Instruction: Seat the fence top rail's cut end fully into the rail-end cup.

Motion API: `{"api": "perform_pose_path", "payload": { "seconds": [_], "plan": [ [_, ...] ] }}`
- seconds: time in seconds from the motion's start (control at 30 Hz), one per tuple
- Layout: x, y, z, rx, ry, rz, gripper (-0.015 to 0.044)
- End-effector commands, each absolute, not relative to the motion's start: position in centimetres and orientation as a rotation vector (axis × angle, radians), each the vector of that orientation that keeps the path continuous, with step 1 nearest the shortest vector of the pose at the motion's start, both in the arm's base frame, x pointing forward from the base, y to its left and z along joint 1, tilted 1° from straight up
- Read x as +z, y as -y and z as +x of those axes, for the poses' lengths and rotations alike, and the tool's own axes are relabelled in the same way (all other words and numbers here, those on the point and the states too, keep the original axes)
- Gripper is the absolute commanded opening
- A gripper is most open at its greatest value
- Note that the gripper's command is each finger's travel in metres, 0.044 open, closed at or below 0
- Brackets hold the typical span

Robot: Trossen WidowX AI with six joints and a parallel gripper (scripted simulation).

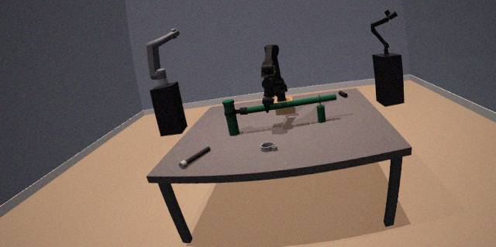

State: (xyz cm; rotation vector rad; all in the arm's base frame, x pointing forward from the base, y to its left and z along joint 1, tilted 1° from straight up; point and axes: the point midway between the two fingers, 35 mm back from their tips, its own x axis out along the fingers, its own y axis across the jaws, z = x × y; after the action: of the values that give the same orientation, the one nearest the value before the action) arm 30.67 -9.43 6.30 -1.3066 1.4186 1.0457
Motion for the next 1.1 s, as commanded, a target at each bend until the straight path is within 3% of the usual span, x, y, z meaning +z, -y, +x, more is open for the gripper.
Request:
{"api": "perform_pose_path", "payload": {
  "seconds": [0.0,1.03,1.07],
  "plan": [
    [6.6,10.1,30.8,1.034,-1.424,-1.317,0.0],
    [6.4,11.2,30.6,1.049,-1.421,-1.306,0.0],
    [6.4,11.2,30.6,1.049,-1.421,-1.306,0.0026]
  ]
}}
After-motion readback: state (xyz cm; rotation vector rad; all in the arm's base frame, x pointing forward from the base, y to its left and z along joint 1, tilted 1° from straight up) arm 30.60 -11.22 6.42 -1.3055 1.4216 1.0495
